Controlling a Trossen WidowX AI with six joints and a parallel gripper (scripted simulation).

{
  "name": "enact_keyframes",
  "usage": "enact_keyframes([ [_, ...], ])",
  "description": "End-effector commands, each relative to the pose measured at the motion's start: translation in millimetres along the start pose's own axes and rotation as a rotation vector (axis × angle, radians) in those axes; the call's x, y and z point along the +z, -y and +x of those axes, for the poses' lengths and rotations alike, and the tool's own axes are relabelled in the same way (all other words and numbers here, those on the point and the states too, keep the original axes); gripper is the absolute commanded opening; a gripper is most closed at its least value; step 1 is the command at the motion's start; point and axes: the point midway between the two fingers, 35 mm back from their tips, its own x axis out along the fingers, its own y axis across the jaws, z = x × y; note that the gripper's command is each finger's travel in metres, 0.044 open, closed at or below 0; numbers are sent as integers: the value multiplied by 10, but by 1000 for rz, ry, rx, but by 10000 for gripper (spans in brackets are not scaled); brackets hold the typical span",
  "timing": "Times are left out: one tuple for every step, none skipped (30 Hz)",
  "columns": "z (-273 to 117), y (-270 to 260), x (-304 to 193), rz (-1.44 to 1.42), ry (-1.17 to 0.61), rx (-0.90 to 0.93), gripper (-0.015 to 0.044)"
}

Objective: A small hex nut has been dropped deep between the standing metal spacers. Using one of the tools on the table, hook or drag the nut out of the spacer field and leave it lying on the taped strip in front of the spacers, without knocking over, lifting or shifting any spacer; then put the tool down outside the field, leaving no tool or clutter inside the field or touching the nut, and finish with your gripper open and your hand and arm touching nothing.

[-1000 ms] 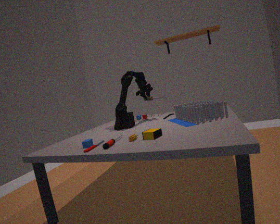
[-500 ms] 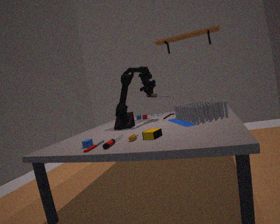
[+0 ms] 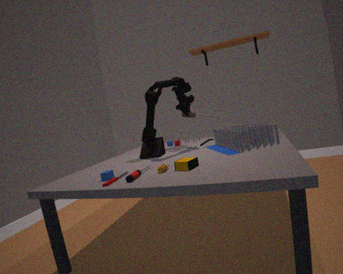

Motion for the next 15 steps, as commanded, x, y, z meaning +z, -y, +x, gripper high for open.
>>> enact_keyframes([
  [-40,220,138,-52,4,37,0],
  [-41,269,164,-62,3,43,0],
  [-42,318,189,-72,3,49,0],
  [-42,368,214,-83,2,55,0],
  [-42,419,237,-93,2,60,0],
  [-41,469,259,-103,3,66,0],
  [-40,520,281,-116,3,71,0],
  [-38,571,301,-129,4,77,0],
  [-35,623,321,-141,5,82,0],
  [-33,674,340,-154,6,88,0],
  [-30,726,358,-167,7,93,0],
  [-27,778,374,-179,9,98,0],
  [-24,830,390,-192,10,102,0],
  [-20,882,405,-204,12,107,0],
  [-16,934,419,-217,15,112,0],
])
